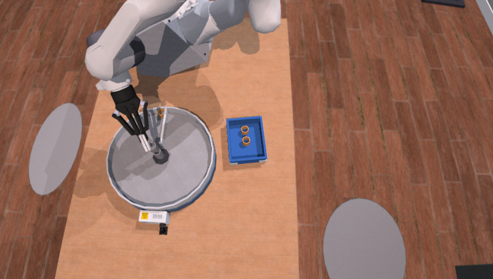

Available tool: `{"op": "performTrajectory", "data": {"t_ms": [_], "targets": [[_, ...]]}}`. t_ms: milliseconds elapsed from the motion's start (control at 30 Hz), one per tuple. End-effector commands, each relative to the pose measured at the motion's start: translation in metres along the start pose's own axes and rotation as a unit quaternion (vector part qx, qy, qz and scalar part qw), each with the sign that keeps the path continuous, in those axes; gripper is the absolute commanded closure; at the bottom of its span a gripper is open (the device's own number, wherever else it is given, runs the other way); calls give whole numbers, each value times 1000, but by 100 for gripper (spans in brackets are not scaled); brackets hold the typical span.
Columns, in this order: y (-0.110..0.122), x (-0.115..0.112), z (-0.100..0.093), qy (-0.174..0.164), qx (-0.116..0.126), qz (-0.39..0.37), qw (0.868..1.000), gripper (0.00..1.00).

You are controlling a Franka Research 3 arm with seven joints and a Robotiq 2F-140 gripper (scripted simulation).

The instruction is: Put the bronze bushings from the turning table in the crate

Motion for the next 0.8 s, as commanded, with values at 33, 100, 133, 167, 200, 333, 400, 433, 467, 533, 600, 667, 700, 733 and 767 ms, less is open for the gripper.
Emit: {"op": "performTrajectory", "data": {"t_ms": [33,100,133,167,200,333,400,433,467,533,600,667,700,733,767], "targets": [[0,1,-2,1,0,1,1000,100],[0,1,-2,1,0,1,1000,100],[0,1,-2,1,0,1,1000,100],[0,1,-2,1,0,1,1000,100],[0,1,-2,1,0,1,1000,100],[0,1,-2,1,0,1,1000,100],[0,1,-2,1,0,1,1000,100],[0,1,-2,1,0,1,1000,100],[1,1,-2,1,0,1,1000,100],[1,1,-2,1,0,1,1000,100],[2,2,-2,1,0,1,1000,100],[2,2,-2,1,0,1,1000,100],[2,2,-2,1,0,1,1000,100],[2,2,-2,1,0,1,1000,100],[2,2,-2,1,0,1,1000,100]]}}
Point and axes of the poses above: the point where the finger pads meet when closed, its own z axis out along the fingers, its own y axis across the jaws, x = y × z, the point moved 9 cm from there along -z, back along the fingers, and after that the axes turned 8 degrees about -z, right-handed, at the moved point
